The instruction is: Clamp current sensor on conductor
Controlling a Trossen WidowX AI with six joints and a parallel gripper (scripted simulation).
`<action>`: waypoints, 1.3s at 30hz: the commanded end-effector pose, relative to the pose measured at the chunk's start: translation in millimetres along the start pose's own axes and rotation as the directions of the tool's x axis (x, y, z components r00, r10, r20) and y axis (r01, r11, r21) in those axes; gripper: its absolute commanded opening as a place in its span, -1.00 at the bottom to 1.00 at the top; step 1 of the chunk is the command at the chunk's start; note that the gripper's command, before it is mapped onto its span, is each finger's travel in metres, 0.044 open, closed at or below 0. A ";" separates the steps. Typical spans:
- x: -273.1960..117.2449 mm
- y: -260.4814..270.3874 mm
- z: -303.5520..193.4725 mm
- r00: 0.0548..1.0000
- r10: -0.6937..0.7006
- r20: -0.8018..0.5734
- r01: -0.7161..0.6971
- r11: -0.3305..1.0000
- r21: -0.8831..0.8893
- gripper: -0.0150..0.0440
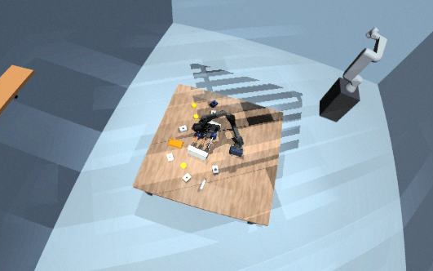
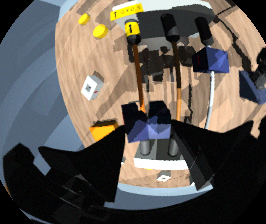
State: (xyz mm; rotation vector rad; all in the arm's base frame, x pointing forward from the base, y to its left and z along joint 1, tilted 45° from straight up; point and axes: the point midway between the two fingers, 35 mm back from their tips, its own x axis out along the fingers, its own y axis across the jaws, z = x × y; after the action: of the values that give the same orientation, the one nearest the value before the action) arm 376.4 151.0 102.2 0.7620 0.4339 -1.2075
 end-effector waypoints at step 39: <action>46.6 2.1 -0.6 1.000 0.002 0.002 -0.002 1.000 0.007 -0.49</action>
State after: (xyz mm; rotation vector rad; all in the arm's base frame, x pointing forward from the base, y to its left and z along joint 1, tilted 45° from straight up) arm 393.0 120.3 70.7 0.7642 0.4282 -1.2080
